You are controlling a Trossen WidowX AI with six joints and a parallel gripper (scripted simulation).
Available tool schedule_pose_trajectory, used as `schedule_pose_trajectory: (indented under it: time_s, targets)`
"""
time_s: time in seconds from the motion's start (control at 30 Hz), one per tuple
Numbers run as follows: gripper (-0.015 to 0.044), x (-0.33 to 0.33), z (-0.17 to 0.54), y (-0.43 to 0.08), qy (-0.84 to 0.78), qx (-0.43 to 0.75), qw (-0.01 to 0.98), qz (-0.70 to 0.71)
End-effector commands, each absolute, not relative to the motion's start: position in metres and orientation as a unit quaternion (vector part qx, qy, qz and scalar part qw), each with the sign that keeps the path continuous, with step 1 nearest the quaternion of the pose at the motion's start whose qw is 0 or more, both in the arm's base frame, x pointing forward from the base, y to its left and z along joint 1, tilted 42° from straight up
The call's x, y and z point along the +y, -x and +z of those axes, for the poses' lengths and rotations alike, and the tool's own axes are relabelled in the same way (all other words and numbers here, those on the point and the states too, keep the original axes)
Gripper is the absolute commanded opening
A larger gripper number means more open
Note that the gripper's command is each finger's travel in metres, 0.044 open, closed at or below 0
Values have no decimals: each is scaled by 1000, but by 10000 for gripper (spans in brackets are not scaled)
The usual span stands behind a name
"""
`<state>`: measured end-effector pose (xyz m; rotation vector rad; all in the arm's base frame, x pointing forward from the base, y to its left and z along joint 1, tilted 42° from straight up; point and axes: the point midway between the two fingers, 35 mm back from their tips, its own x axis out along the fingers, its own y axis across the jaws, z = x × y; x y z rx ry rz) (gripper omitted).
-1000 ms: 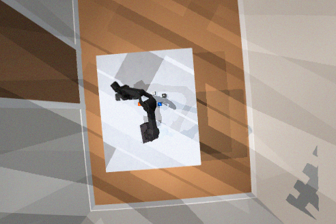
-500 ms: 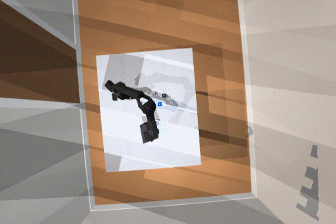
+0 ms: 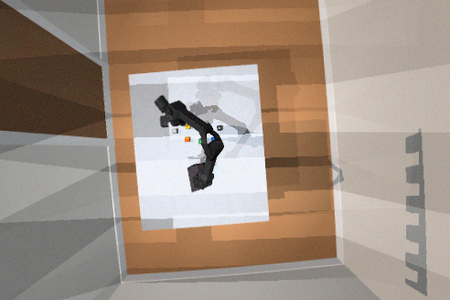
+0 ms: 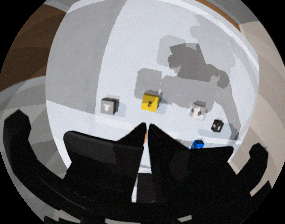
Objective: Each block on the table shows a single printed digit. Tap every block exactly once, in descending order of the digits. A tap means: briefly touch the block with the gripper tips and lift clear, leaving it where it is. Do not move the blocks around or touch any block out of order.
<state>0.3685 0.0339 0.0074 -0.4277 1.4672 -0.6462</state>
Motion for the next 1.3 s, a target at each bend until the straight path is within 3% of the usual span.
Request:
schedule_pose_trajectory:
  time_s: [0.0,0.37,0.57,0.73,1.27]
  targets:
    - [20,-17,56,-364,192,650,678,-284]
    - [20,-128,149,-305,205,645,671,-302]
    - [20,-131,147,-305,205,645,671,-302]
    - [20,-181,92,-303,206,644,671,-303]
    - [20,-192,80,-303,206,644,671,-304]
